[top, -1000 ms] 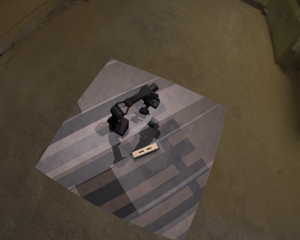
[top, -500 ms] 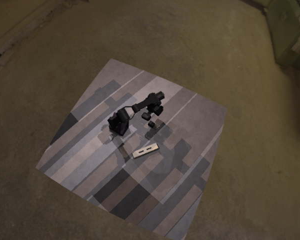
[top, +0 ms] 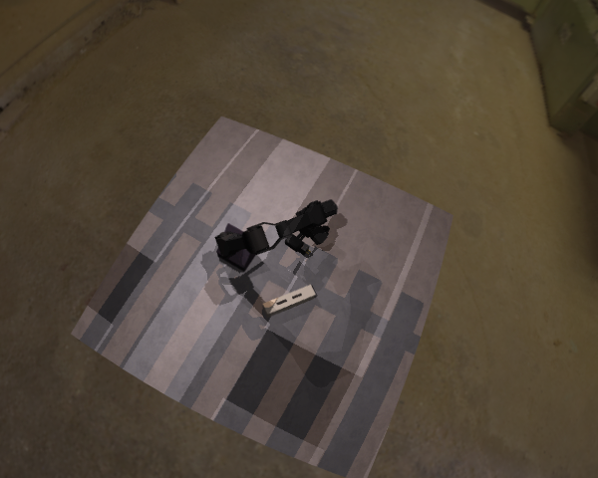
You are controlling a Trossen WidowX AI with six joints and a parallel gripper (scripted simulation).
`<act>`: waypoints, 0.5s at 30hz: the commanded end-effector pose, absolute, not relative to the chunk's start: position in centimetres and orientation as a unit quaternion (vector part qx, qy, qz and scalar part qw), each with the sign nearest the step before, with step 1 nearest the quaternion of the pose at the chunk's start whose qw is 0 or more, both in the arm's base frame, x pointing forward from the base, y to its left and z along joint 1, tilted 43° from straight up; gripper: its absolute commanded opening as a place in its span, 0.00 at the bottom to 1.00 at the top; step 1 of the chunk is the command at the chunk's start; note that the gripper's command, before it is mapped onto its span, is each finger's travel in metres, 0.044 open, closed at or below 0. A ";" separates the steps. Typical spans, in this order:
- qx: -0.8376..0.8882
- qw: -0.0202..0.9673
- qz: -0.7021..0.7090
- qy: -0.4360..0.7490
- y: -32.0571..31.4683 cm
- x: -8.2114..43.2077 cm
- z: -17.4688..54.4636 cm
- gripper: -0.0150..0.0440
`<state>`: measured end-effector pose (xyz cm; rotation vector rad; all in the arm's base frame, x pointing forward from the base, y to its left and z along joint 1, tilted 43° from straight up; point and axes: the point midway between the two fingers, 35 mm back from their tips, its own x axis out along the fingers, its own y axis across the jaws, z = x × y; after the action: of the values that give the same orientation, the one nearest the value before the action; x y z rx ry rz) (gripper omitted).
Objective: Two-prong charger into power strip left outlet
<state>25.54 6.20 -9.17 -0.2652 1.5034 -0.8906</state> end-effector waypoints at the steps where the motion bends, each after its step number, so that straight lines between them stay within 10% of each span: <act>1: -0.102 0.614 -0.397 0.674 5.1 25.8 -9.8 1.00; 15: -0.098 0.609 -0.400 0.678 4.1 25.6 -10.8 1.00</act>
<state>25.91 4.65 -10.28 -0.2233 1.5536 -0.9229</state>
